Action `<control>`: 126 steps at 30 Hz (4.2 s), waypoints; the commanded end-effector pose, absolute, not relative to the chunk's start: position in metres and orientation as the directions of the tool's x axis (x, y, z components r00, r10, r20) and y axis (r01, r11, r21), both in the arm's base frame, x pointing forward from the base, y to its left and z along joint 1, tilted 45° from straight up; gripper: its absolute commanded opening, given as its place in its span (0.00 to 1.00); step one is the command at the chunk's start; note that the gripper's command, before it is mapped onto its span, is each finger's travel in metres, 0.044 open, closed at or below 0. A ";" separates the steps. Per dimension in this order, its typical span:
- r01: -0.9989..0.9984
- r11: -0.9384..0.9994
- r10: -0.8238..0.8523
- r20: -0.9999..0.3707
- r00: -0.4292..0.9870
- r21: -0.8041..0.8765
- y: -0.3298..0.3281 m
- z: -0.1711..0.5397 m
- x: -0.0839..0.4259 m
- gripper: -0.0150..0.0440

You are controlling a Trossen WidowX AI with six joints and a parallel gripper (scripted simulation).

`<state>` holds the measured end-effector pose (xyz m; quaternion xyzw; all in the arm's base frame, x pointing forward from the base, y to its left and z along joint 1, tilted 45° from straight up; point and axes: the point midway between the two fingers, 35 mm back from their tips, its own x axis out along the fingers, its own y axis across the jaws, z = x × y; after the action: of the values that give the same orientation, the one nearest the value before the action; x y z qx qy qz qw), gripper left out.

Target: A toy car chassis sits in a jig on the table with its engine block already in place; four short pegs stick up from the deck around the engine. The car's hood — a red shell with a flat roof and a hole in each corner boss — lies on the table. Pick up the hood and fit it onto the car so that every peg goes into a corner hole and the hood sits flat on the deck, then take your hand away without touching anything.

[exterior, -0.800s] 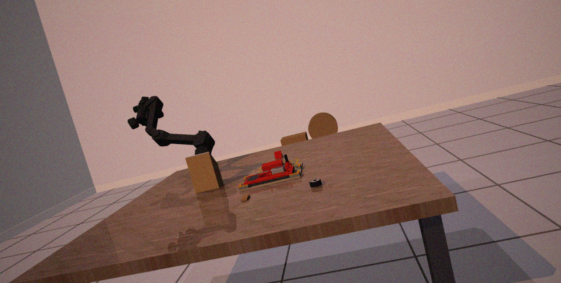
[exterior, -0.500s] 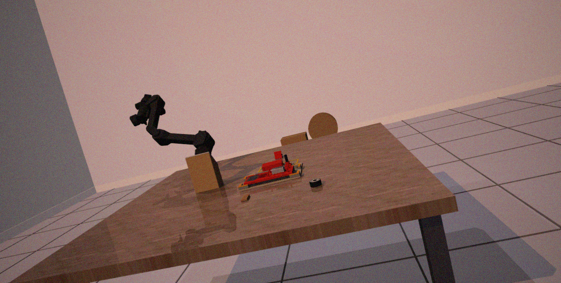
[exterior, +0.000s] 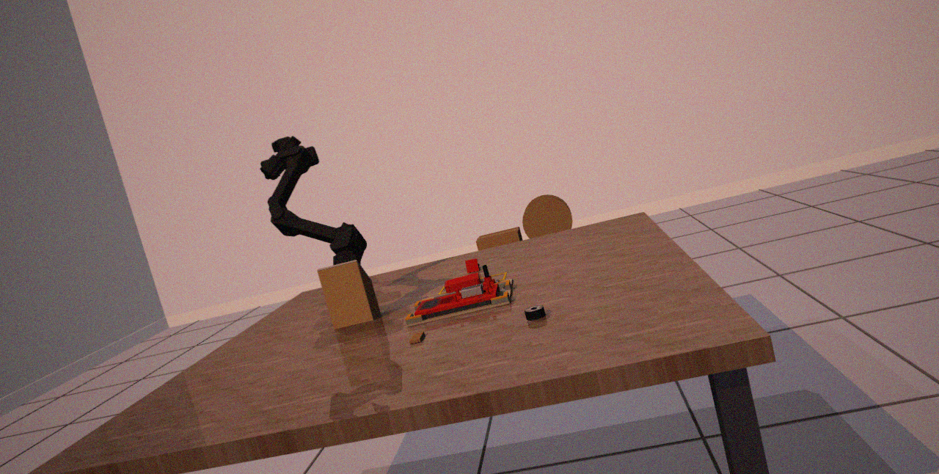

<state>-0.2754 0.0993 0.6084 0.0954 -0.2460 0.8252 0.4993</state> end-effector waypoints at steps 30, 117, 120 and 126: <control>-0.924 -0.028 0.759 0.610 0.229 0.382 0.120 0.646 0.107 1.00; -0.196 0.690 0.696 -0.713 -0.088 0.697 0.120 0.048 0.270 1.00; -0.197 0.690 0.696 -0.713 -0.088 0.697 0.122 0.046 0.270 1.00; -0.197 0.690 0.696 -0.713 -0.088 0.697 0.125 0.043 0.270 1.00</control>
<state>0.2719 0.1230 0.0475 0.1894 0.6476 0.3460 0.6519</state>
